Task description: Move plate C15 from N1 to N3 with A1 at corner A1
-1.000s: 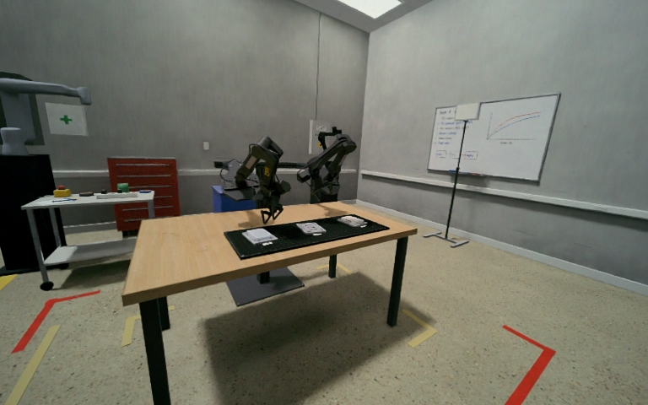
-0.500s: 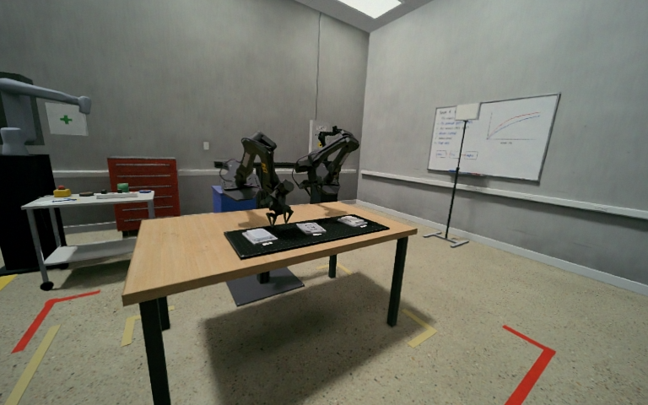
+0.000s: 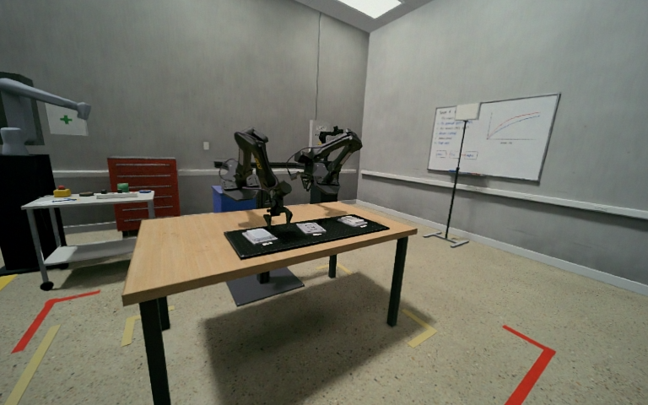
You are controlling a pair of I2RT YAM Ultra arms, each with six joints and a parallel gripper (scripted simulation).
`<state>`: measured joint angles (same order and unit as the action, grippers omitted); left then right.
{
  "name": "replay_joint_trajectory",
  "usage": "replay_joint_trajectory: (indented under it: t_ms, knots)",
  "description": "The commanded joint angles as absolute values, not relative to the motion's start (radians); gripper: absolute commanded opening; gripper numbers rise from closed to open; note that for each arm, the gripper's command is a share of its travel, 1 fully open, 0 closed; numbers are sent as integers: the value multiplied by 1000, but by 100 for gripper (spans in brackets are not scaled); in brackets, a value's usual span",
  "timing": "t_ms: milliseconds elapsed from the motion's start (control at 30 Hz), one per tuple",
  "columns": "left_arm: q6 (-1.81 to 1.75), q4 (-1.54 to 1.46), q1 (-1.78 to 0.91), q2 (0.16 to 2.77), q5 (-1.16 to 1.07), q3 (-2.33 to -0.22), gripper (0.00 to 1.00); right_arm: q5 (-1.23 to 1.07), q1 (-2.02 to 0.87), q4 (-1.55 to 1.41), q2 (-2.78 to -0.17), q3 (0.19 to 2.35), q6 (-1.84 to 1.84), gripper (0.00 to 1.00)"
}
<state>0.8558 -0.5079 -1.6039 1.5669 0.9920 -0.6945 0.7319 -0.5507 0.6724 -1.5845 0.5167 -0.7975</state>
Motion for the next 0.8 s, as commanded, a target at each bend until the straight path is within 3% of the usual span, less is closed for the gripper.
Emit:
replay_joint_trajectory:
  t_ms: [0, 767]
  knots:
    - [775, -428, -1635, 1533, 978, -675, 100, 671, -536, 579, -1554, 548, -698, 100]
    - [303, 29, -1849, 1343, 930, -594, 100, 267, -280, 92, -1334, 594, -35, 100]
